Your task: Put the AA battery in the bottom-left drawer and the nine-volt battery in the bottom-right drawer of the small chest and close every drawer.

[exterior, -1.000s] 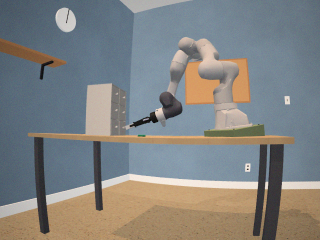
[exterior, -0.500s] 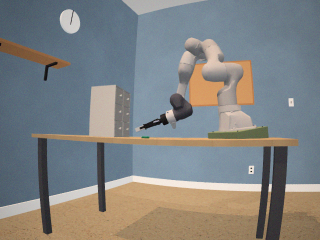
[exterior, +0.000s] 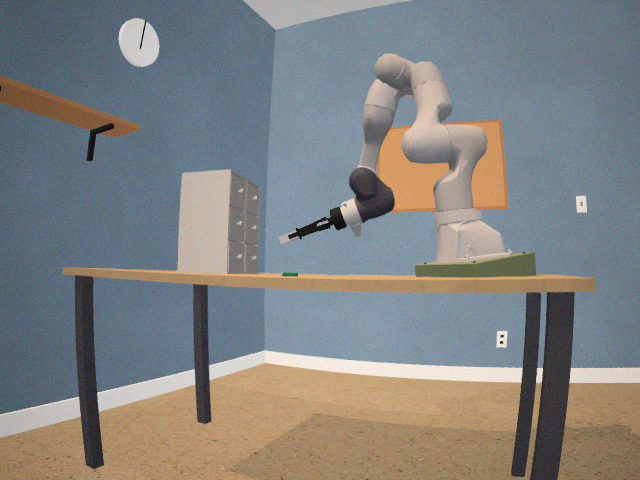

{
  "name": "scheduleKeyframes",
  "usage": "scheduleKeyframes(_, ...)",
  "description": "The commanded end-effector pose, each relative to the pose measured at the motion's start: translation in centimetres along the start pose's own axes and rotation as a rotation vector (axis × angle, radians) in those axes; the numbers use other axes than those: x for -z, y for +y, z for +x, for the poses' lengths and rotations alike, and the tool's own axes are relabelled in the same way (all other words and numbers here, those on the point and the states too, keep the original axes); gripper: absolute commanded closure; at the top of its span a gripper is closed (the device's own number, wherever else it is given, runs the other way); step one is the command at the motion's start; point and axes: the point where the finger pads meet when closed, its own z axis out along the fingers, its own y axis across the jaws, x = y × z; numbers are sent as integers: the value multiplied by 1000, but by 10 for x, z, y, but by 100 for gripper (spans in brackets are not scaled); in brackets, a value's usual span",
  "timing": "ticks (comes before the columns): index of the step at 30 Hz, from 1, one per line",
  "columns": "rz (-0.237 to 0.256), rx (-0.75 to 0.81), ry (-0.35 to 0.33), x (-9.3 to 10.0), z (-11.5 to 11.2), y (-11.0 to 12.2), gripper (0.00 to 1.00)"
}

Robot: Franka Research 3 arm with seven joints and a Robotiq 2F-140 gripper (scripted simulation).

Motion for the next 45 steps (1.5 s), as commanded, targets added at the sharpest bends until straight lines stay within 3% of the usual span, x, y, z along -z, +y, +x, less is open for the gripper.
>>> scheduleKeyframes(1, -9, -81, -7, 16, -16, 2, 100)
scheduleKeyframes(15, -9, -81, -2, 26, -25, 1, 100)
scheduleKeyframes(25, -11, -80, 39, 30, -27, 1, 100)
scheduleKeyframes(32, -15, -80, 131, 40, -31, 1, 100)
scheduleKeyframes(37, -20, -79, 245, 52, -37, 0, 100)
scheduleKeyframes(39, -20, -79, 245, 52, -37, 0, 100)
scheduleKeyframes(45, -26, -78, 401, 69, -44, -1, 100)
